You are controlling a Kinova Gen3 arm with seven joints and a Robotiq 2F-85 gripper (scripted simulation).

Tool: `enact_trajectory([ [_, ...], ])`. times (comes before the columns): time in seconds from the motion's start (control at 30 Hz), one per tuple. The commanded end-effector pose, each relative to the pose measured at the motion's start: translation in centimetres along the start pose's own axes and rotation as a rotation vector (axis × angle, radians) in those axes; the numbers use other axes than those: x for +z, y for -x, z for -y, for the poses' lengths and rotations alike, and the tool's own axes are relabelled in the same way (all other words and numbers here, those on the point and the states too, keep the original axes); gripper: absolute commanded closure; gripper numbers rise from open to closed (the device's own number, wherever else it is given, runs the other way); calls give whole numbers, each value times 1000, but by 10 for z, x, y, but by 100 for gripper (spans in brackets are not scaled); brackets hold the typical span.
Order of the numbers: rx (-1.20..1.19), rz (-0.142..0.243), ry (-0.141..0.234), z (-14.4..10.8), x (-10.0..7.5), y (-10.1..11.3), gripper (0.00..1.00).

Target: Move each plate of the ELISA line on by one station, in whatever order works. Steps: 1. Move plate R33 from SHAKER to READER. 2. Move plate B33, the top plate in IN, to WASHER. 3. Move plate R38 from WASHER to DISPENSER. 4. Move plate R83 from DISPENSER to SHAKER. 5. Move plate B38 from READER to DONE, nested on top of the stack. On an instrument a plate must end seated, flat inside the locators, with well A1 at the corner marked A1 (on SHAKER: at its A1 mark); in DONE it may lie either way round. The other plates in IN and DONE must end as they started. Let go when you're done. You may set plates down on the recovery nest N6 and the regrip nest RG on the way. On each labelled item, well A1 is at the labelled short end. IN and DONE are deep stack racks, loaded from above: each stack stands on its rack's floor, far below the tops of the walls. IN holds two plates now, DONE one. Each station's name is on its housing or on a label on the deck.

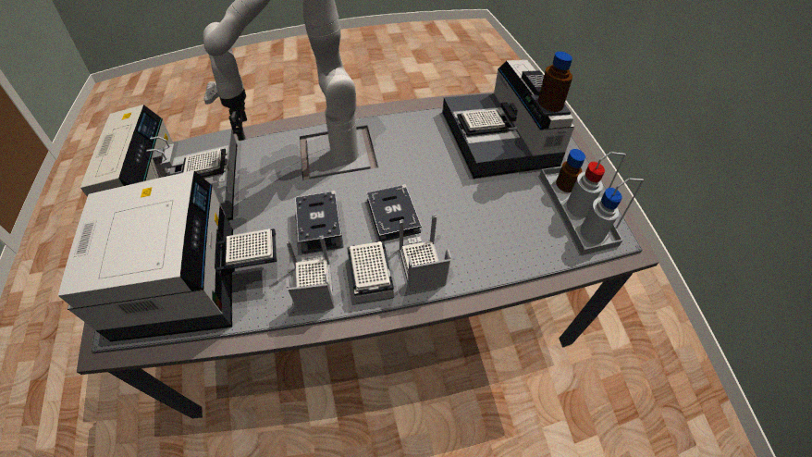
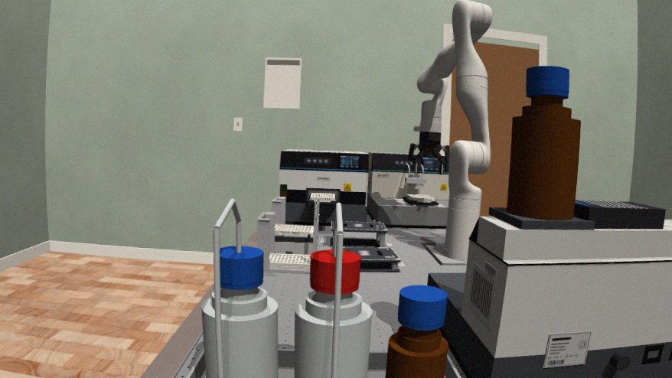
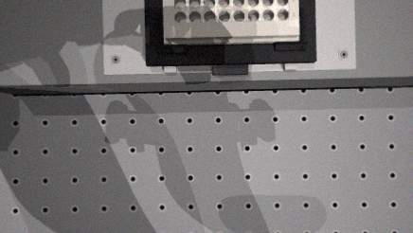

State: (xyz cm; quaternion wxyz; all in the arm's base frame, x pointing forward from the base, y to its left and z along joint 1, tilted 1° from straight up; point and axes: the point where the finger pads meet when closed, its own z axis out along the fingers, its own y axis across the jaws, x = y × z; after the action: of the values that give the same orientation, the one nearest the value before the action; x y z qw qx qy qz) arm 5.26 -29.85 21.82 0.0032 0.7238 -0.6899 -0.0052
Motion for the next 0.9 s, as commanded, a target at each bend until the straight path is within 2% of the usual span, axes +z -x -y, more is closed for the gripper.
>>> enact_trajectory([
  [0.0, -12, -10, 6, 9, -1, 8, 0],
  [0.2, -12, -10, 5, 24, -1, 22, 0],
  [0.87, -12, -8, 5, 72, 0, 44, 0],
])
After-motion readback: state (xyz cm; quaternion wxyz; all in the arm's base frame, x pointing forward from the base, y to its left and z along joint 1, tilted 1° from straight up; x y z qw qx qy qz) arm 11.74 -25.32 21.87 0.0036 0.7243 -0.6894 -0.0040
